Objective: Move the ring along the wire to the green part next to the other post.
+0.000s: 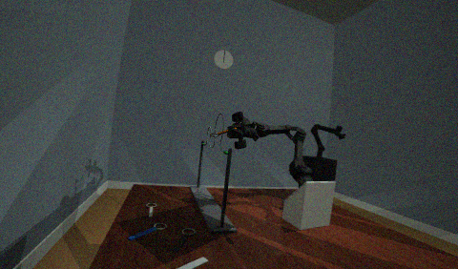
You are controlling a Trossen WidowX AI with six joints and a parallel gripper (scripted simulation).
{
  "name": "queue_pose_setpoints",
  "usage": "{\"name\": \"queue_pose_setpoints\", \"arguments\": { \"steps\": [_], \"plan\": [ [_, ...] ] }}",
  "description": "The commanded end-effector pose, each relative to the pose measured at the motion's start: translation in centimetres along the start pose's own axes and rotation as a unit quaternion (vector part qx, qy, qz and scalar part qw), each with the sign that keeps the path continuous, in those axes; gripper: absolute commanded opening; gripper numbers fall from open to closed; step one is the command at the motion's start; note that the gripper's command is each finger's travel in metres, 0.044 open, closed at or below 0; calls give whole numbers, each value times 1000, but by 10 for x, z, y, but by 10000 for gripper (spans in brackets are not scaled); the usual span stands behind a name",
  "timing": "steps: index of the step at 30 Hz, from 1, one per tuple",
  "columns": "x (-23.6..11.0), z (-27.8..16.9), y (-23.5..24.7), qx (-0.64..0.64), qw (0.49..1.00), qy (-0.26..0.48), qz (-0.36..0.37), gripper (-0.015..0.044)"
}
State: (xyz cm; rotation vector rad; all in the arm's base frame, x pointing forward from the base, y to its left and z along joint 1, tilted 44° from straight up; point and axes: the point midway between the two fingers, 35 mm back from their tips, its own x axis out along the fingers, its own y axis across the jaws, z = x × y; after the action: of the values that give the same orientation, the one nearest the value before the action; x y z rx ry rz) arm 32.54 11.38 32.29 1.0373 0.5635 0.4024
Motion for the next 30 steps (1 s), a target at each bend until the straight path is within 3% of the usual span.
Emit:
{"name": "queue_pose_setpoints", "arguments": {
  "steps": [1, 30],
  "plan": [
    [0, 1, 1, -19, 1000, -3, -9, -150],
    [0, 3, -10, -171, 980, -22, -94, -150]
  ]
}}
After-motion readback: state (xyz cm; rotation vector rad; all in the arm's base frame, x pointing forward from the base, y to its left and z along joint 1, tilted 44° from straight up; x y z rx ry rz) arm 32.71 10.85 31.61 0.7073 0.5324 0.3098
